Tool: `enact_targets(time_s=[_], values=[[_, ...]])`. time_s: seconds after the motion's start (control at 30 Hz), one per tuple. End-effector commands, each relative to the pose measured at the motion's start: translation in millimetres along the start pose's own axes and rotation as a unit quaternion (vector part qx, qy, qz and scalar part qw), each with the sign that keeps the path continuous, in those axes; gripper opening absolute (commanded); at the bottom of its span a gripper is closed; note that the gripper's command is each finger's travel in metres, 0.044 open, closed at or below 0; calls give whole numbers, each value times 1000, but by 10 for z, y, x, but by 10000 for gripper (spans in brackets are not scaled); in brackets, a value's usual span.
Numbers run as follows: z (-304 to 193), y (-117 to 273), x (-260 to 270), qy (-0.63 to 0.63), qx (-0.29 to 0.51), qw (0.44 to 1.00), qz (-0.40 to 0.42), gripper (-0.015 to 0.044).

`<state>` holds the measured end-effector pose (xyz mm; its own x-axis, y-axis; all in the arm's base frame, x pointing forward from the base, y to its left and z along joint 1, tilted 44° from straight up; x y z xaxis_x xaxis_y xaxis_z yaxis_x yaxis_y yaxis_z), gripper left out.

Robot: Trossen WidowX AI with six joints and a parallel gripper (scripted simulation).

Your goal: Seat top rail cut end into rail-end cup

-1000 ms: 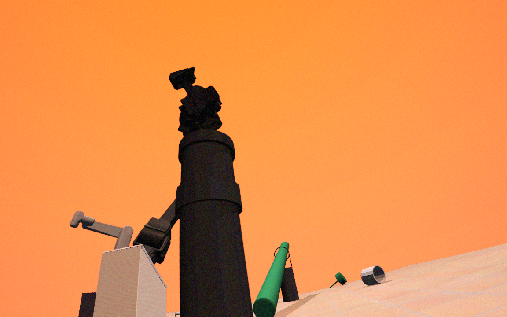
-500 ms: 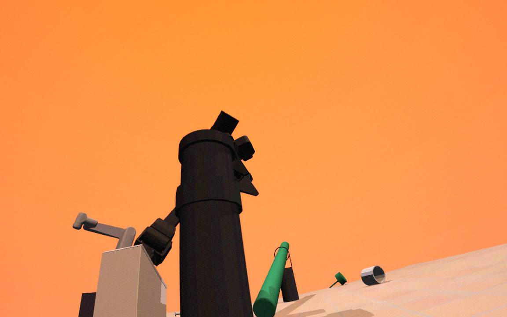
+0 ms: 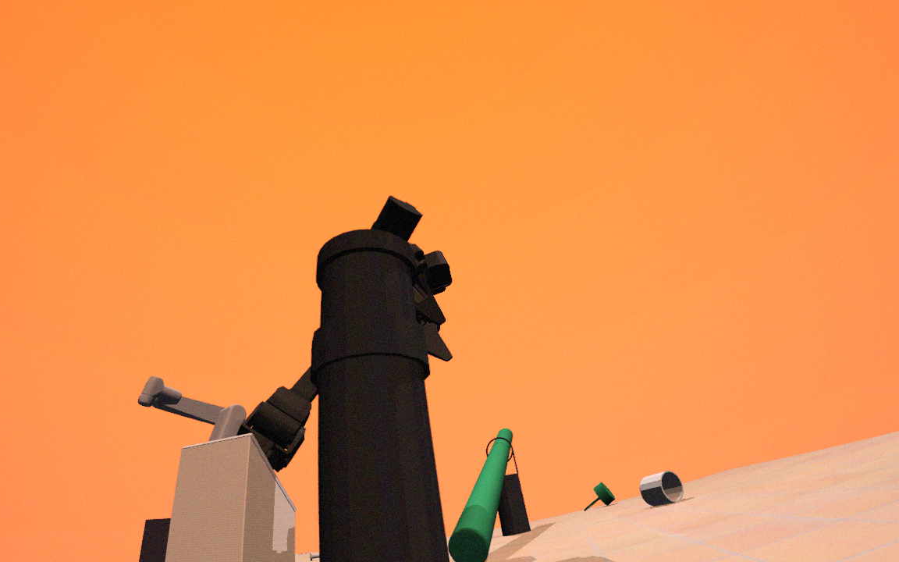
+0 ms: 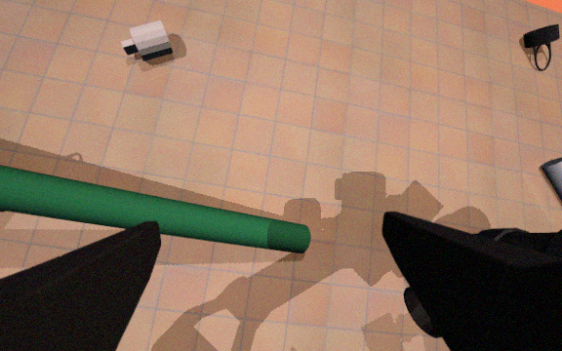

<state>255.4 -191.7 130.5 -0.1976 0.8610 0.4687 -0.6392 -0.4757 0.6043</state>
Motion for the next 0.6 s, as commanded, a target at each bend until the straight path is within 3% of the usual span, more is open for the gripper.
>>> enact_targets(time_s=[0.0, 0.17, 0.37, 0.57], values=[[-134, 10, -257, 118, 3, 993, 12, 440], [-349, 36, -562, 286, -3, 958, 28, 440], [-661, 60, -893, 477, -25, 878, 43, 440], [-881, 68, -1075, 576, -46, 815, 46, 440]])
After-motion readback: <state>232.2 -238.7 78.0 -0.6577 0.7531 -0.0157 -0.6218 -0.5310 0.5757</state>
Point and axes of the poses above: the point midway between the two fingers, 35 mm back from their tips, its own y axis back along the fingers, its own x axis across the jaws, z = x × y, the point moved 3 cm from there along y, back along the fingers, and after that the axes turned 12 degrees about y, right-handed, at the moved point
